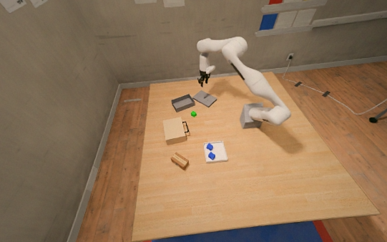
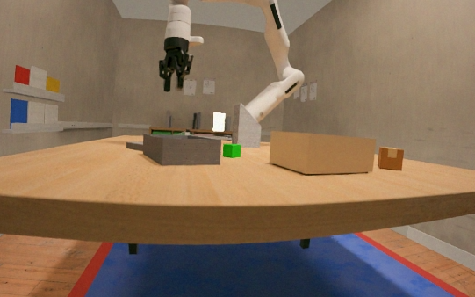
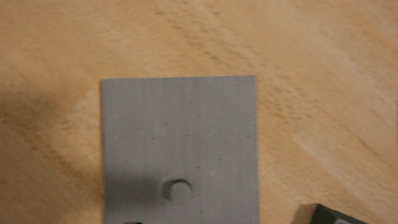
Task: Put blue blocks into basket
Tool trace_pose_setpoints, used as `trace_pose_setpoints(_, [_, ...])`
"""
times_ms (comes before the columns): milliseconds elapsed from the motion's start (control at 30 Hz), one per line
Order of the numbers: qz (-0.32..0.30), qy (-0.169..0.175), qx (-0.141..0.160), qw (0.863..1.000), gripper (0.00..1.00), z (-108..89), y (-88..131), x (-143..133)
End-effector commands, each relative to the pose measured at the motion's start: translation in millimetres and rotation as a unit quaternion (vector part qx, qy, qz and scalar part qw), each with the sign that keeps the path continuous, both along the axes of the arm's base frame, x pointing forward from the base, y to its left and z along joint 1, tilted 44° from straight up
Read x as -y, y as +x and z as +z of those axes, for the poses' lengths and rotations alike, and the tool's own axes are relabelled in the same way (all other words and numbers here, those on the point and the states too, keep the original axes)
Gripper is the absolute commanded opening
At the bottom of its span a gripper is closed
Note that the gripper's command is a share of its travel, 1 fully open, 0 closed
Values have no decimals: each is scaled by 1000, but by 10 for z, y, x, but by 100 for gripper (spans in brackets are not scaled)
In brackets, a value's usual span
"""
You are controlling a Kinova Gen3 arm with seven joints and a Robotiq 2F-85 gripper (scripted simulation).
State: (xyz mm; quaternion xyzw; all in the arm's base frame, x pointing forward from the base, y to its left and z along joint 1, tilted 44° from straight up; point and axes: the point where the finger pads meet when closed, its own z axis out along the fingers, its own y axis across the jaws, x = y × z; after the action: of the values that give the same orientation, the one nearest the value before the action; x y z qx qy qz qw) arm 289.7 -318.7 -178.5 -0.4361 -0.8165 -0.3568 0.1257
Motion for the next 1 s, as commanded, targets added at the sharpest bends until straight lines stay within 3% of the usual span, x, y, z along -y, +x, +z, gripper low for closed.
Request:
trace_pose_setpoints(0, [7,-1,8,1000,61,-57,-47,42])
trace_pose_setpoints(467, [13,-2,15,1000,61,-119,-97,68])
trace_pose_setpoints(500, [13,-2,15,1000,48,-119,-97,68])
trace_pose_setpoints(967, [13,-2,15,1000,48,-119,-97,68])
